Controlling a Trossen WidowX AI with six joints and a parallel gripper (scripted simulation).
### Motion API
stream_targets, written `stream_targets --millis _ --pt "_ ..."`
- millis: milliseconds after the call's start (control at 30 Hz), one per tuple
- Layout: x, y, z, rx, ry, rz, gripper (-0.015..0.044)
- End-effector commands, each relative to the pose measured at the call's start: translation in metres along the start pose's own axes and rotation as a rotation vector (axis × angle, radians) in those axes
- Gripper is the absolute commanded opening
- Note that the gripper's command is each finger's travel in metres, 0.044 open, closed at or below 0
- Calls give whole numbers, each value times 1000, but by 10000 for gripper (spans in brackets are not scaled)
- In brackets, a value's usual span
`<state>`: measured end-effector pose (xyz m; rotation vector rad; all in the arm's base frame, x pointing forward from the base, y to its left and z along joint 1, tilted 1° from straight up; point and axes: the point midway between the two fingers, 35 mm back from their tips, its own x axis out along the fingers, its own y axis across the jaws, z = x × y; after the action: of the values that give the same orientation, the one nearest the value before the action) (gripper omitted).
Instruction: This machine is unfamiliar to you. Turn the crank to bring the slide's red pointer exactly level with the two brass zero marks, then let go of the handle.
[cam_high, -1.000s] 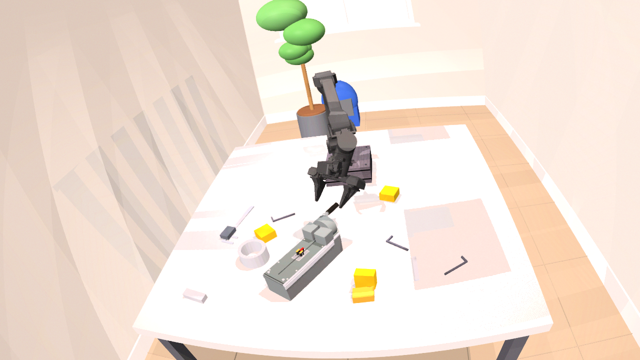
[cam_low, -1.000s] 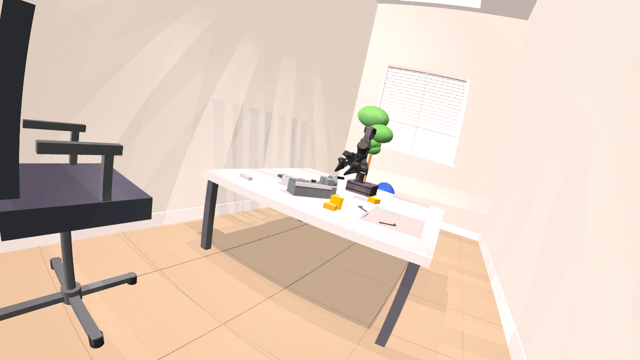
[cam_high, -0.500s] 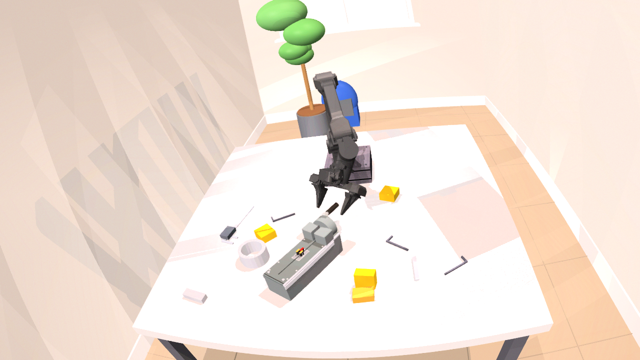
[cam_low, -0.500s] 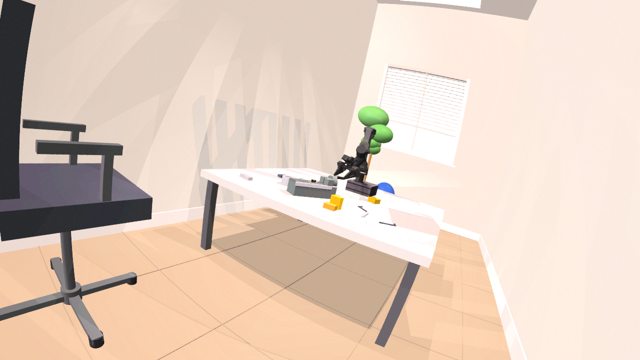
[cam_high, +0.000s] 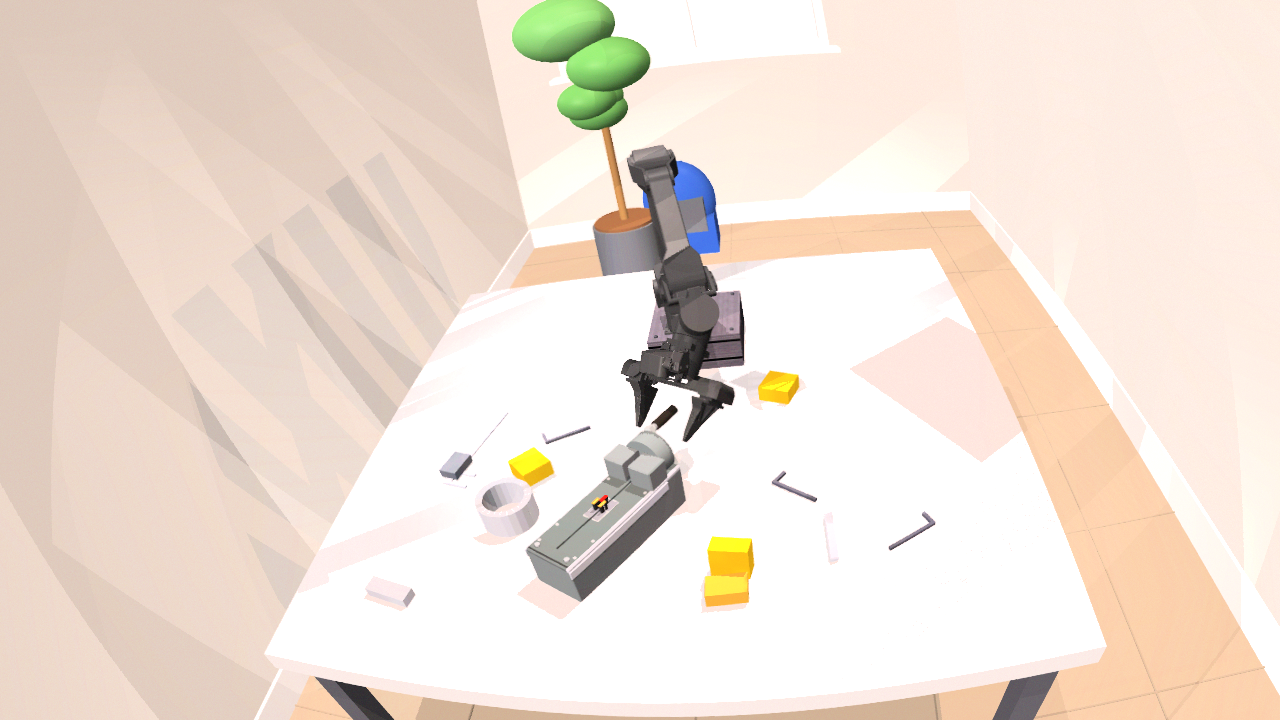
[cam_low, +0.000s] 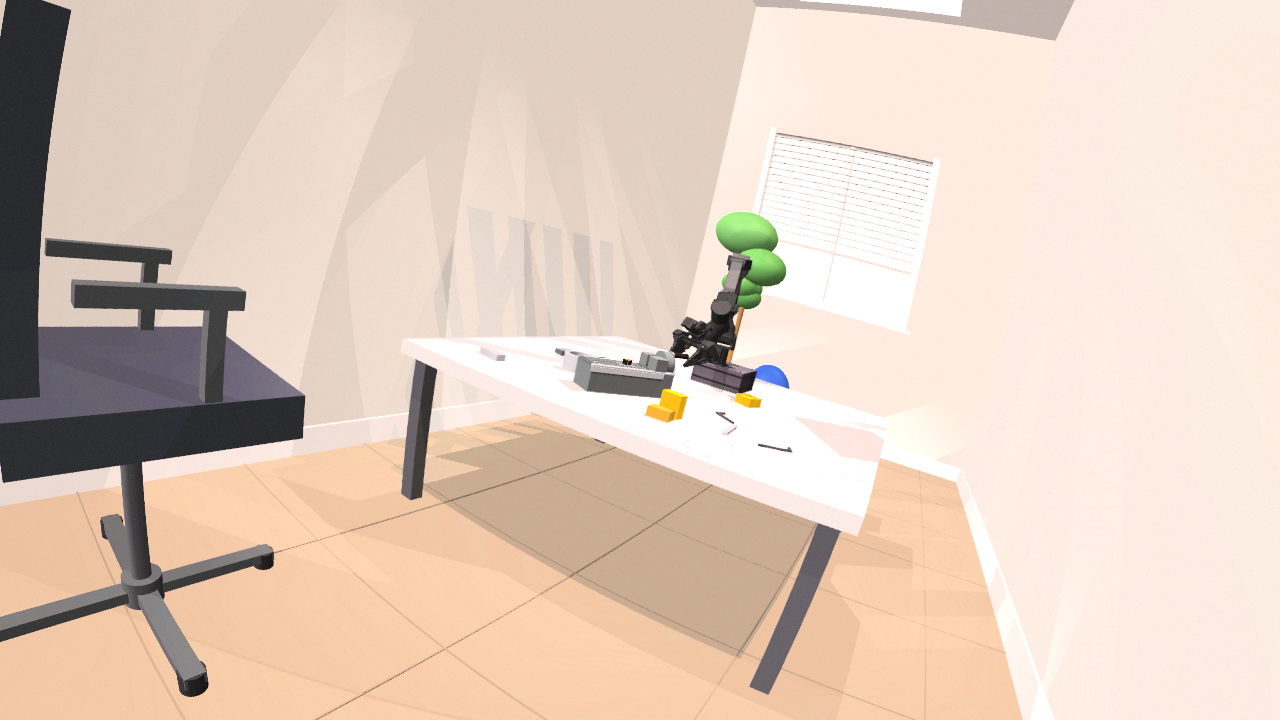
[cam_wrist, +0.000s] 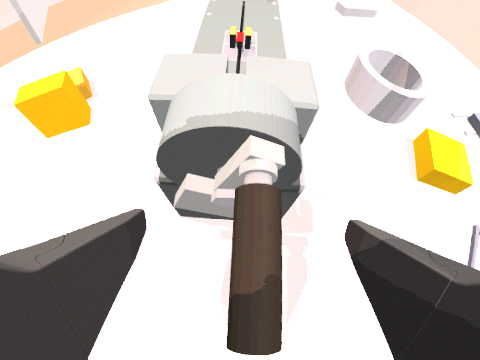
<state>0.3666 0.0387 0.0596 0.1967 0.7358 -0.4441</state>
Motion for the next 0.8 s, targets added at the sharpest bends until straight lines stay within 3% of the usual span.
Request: stream_targets --millis 0,567,767 --pt "2 -2 -3 1 -2 -5 440" --pt "2 -2 -3 1 -2 -5 0" --pt "2 -1 -3 1 -2 -5 0"
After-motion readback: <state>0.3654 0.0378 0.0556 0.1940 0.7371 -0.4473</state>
